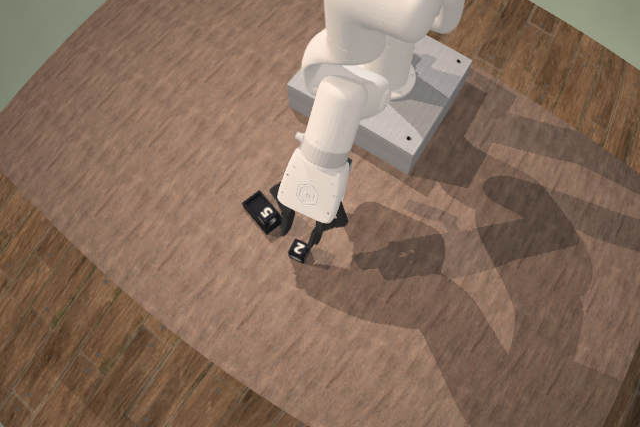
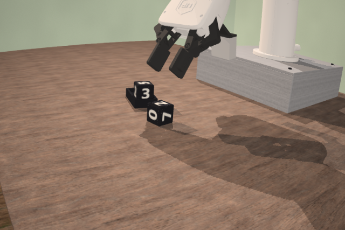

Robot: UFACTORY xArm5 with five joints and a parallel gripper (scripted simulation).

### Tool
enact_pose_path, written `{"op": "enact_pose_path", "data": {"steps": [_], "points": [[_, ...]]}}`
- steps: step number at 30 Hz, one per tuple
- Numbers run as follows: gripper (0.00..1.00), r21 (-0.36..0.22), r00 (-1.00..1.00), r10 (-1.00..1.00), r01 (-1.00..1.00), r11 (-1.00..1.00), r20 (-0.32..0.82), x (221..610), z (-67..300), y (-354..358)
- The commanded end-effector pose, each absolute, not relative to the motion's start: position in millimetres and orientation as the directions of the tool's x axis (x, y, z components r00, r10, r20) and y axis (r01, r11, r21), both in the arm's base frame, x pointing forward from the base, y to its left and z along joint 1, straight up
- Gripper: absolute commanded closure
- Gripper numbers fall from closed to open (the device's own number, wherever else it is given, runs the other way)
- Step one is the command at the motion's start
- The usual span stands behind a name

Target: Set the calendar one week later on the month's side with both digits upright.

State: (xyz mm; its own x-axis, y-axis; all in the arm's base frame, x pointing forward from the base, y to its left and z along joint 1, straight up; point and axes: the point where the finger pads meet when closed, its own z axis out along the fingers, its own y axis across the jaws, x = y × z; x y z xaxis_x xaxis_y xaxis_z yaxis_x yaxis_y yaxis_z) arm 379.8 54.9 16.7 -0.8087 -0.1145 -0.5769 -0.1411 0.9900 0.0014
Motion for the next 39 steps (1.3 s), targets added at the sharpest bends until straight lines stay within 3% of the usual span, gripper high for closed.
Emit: {"op": "enact_pose_path", "data": {"steps": [1,39], "points": [[0.51,0.001,-0.808,-0.114,-0.141,0.99,-0.579,380,17,55],[0.51,0.002,-0.808,-0.114,-0.141,0.99,-0.579,381,-31,55]]}}
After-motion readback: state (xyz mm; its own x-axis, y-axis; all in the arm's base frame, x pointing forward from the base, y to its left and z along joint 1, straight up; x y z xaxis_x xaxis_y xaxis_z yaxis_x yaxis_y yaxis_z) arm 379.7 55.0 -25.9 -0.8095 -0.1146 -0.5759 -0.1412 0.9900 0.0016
